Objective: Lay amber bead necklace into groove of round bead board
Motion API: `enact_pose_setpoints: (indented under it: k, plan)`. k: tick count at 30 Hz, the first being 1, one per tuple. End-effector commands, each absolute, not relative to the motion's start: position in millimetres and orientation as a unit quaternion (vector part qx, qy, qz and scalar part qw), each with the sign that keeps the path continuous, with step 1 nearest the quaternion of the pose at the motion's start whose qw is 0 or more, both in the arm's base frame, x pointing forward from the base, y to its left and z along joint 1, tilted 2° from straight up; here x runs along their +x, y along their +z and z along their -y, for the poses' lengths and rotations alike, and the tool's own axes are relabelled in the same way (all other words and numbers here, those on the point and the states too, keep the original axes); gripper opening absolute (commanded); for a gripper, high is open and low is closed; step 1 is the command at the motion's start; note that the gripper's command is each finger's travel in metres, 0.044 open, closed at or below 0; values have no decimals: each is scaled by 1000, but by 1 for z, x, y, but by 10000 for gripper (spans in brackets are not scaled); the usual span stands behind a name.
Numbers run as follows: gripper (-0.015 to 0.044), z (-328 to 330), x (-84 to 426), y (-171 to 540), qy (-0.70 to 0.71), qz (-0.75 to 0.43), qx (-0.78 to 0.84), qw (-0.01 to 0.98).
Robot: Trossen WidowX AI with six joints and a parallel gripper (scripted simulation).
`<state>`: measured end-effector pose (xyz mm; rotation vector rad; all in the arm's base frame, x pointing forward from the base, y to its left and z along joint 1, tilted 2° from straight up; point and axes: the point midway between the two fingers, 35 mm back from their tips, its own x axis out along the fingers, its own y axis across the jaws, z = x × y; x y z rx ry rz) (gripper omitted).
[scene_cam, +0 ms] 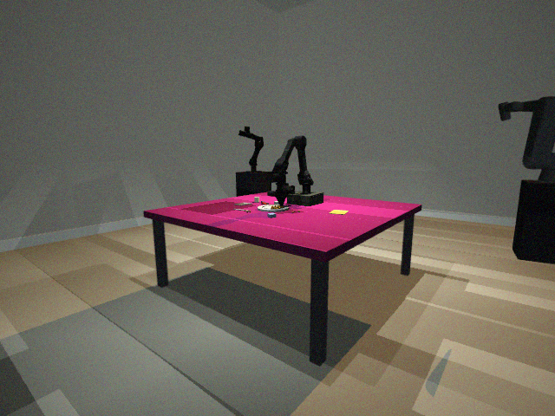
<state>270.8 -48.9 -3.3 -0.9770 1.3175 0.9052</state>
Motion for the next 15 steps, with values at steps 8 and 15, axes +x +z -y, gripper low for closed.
enact_pose_setpoints:
  k: [8, 15]
  plan:
    - [0, 64, 268, 1, 389, -565, -424, 591]
    - [0, 75, 264, 1, 389, -565, -424, 591]
